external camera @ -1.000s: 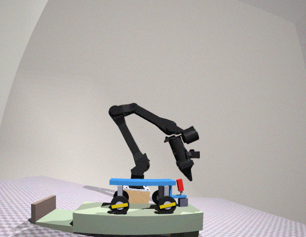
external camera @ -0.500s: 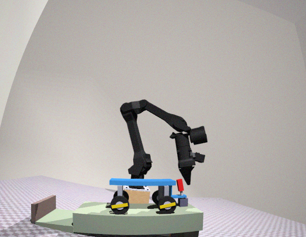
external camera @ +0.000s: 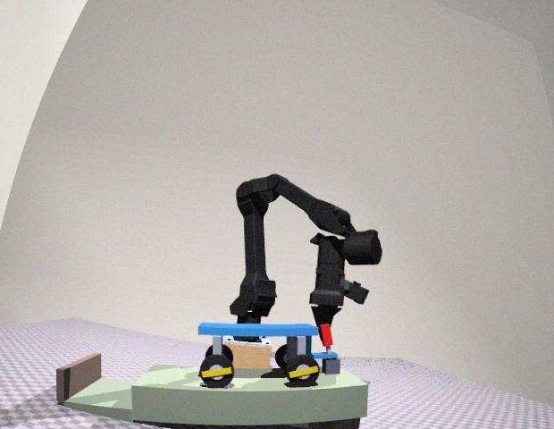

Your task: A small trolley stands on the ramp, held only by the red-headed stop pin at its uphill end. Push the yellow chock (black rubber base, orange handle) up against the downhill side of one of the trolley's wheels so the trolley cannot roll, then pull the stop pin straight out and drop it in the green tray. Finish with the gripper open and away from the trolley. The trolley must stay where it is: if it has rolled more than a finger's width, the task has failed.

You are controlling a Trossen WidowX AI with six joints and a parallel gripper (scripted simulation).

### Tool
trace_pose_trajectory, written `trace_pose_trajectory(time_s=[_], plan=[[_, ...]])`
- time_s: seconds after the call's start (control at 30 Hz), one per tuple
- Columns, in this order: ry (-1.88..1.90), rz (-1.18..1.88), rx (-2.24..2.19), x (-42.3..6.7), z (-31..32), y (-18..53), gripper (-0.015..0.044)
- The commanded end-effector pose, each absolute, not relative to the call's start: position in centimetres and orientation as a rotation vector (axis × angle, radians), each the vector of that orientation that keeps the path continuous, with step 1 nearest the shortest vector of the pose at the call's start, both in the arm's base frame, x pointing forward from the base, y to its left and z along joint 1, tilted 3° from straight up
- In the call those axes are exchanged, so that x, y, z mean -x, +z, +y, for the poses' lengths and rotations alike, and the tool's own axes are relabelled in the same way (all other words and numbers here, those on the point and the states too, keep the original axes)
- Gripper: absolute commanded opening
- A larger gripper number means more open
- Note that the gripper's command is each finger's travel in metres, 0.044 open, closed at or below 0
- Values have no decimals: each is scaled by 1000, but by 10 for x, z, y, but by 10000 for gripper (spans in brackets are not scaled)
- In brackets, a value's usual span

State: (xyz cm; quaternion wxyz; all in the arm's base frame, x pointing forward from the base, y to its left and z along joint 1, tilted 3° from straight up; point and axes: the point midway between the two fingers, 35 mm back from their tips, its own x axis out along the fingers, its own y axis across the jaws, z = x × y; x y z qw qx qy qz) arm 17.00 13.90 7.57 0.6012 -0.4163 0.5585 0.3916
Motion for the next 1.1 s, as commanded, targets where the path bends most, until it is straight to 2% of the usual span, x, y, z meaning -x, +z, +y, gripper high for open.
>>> trace_pose_trajectory(time_s=[0.0, 0.47, 1.07], plan=[[909, 1314, 980, -173, 135, 74, 190], [909, 1315, 980, -175, 135, 31, 190], [909, 1315, 980, -177, 135, 10, 190]])
